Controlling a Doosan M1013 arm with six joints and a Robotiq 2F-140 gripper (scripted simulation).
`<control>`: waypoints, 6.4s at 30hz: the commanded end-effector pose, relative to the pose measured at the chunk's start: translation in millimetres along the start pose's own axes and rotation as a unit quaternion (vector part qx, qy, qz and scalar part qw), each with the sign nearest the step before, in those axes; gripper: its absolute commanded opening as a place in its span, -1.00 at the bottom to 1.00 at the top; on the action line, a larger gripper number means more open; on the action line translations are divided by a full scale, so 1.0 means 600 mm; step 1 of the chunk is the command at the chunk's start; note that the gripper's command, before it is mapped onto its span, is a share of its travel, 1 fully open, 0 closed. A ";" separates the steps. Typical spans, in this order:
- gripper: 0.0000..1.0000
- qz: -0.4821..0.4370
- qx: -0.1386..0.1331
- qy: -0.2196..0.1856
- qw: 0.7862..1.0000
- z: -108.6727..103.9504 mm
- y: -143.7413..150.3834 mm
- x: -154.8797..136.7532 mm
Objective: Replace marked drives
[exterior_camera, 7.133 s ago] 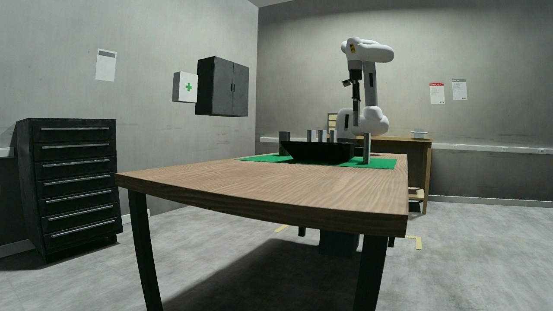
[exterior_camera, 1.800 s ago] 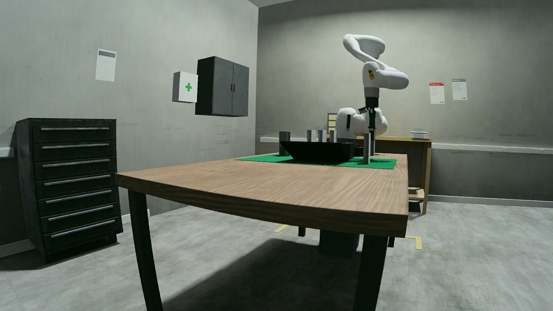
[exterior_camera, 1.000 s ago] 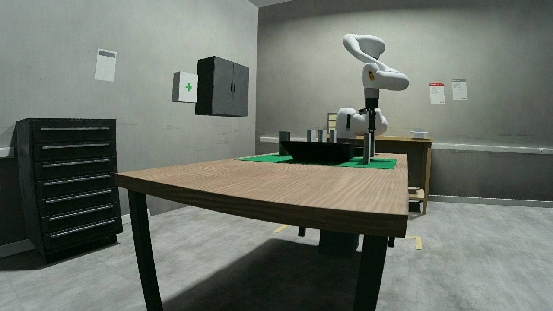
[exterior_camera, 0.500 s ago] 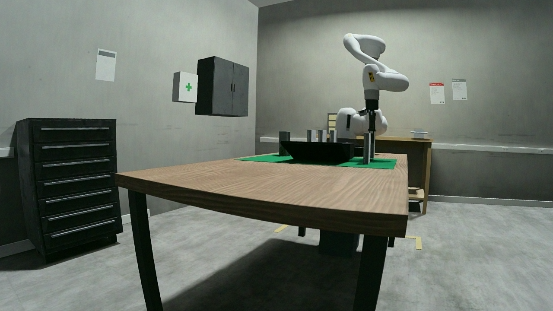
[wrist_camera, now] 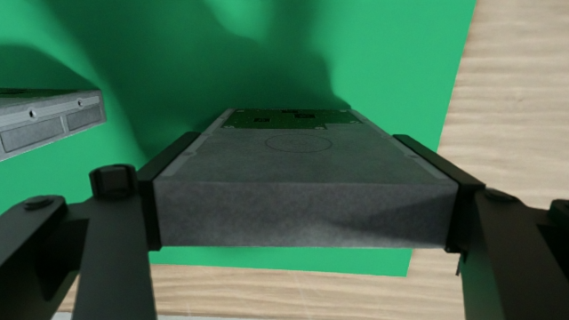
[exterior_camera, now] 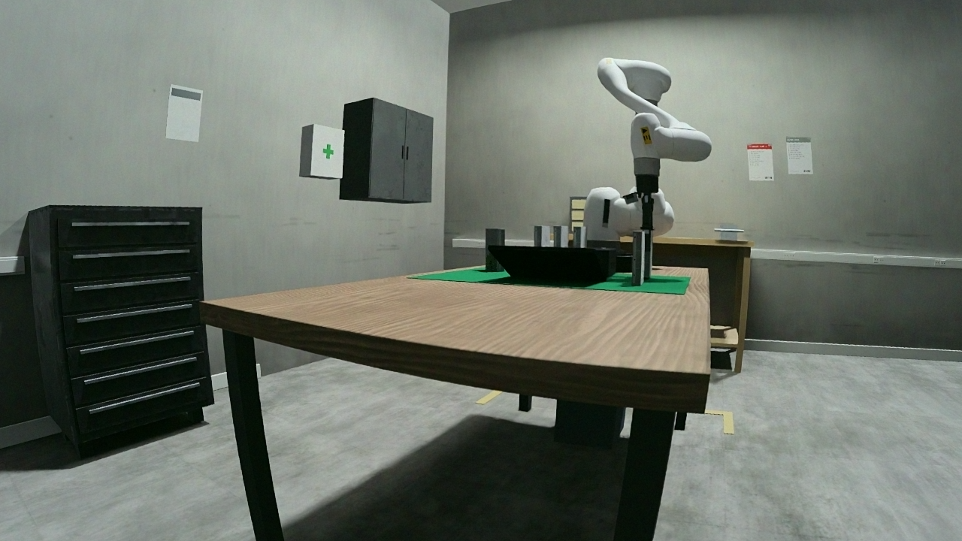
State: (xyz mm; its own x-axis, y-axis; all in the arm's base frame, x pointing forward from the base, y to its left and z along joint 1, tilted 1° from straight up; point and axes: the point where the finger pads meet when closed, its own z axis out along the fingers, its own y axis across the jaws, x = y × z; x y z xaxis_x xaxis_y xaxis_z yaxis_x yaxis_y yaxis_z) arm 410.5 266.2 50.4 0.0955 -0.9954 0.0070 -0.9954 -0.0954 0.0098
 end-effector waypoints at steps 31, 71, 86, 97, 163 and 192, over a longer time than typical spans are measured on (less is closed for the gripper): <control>-0.80 0.000 0.000 0.000 1.000 0.007 -0.001 0.000; 0.78 0.000 0.000 0.000 1.000 0.007 -0.001 0.000; 0.78 0.000 0.000 0.000 1.000 0.007 -0.001 0.000; 0.78 0.000 0.000 0.000 1.000 -0.007 -0.001 0.000; -0.80 0.000 0.000 0.000 1.000 -0.202 0.000 0.000; -0.80 -0.191 0.001 -0.001 0.982 -0.203 -0.093 0.324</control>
State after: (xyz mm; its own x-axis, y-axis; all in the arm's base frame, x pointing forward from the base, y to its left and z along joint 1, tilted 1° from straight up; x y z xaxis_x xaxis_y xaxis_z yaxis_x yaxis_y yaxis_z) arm 470.6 133.9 172.2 0.3389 -0.9403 0.0320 -0.9408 -0.3387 0.0107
